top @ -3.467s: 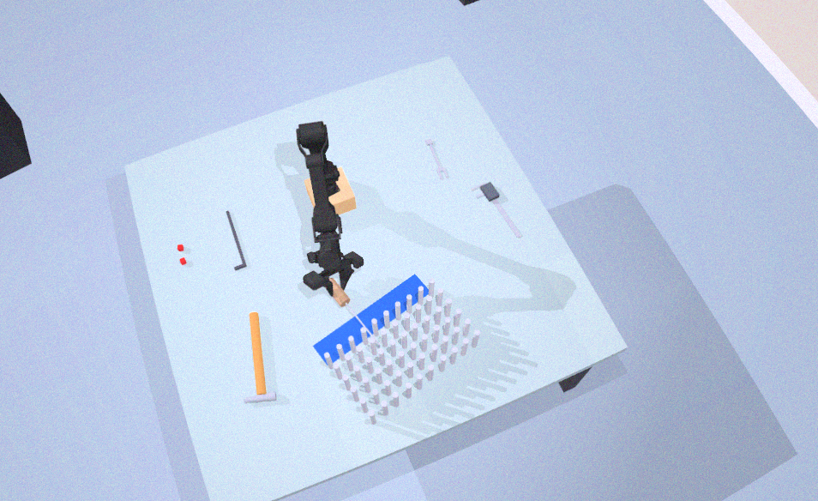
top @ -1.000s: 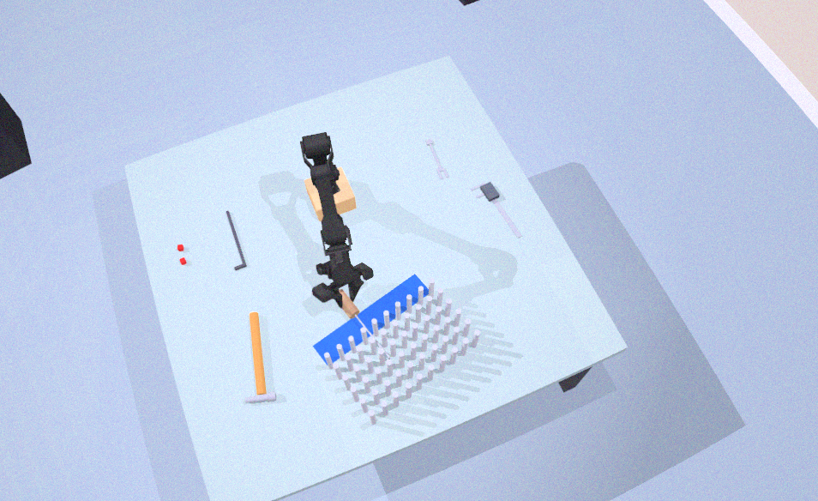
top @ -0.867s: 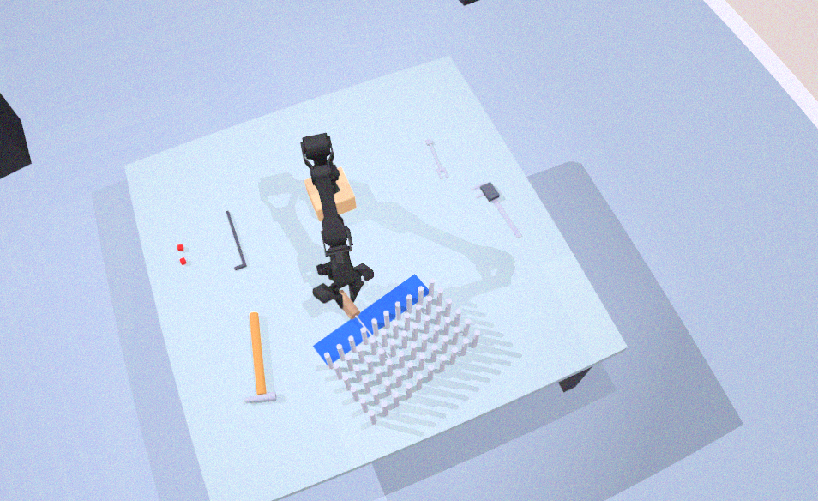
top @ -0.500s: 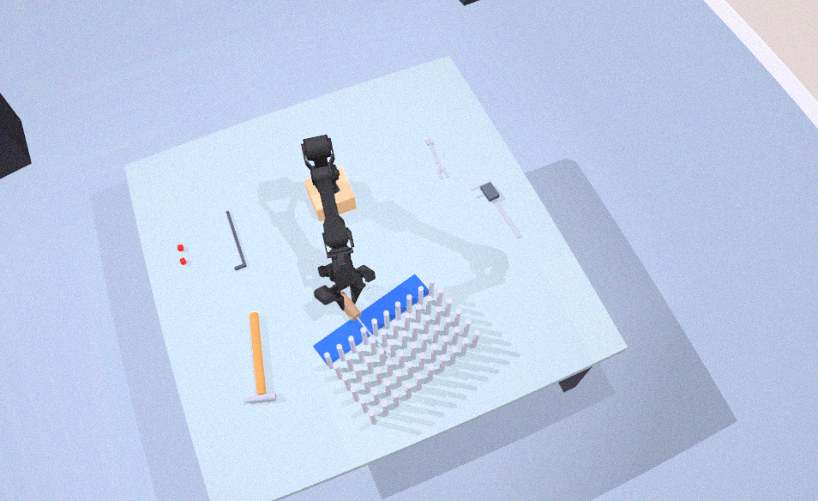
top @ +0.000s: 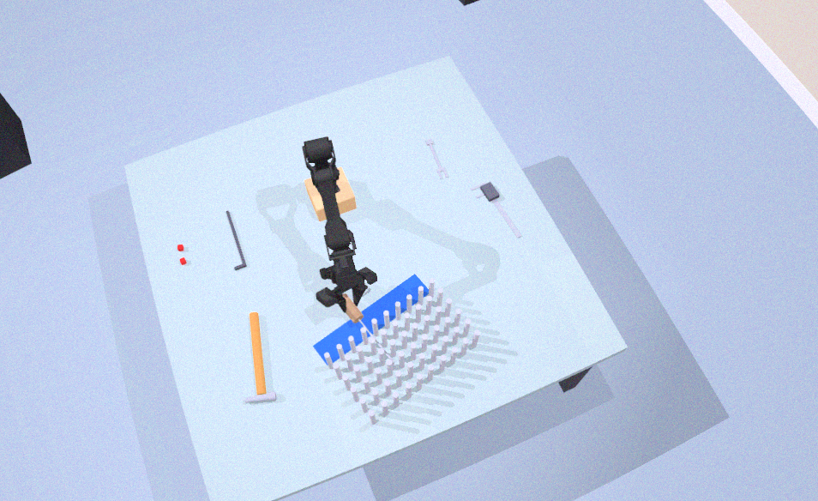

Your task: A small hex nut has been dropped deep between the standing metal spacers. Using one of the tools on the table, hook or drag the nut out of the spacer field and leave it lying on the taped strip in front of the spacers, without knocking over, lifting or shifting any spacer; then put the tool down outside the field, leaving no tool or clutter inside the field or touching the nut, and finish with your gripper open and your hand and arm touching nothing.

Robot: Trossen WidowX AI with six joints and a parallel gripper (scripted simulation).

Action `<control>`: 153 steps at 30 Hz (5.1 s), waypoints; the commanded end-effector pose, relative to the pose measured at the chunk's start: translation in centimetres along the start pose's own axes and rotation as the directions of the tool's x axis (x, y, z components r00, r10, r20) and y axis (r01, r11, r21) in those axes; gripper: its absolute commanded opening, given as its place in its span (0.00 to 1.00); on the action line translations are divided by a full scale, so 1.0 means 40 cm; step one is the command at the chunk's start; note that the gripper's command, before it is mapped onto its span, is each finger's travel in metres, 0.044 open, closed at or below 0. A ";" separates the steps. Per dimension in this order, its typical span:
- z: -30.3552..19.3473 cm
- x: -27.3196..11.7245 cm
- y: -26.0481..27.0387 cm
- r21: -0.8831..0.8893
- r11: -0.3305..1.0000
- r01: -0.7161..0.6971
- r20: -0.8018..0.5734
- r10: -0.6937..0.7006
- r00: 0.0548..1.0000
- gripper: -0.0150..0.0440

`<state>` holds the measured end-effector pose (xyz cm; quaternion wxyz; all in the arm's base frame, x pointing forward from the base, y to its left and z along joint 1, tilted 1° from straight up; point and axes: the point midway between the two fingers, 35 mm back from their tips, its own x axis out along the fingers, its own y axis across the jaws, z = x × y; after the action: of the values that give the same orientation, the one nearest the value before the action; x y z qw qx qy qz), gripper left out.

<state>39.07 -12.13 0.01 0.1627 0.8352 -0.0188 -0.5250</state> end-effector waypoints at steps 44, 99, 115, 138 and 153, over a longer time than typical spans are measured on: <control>0.030 0.034 -0.011 0.003 1.000 -0.006 -0.004 0.006 1.000 0.25; 0.108 0.002 -0.014 0.000 1.000 -0.004 0.000 0.004 1.000 0.25; 0.131 -0.008 -0.014 0.000 1.000 -0.004 0.001 0.004 1.000 0.25; 0.166 -0.023 -0.014 -0.001 1.000 -0.004 0.003 0.004 1.000 0.25; 0.190 -0.034 -0.014 -0.001 1.000 -0.004 0.004 0.004 1.000 0.25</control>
<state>32.00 -13.26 -2.04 0.1632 0.8335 -0.0222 -0.5275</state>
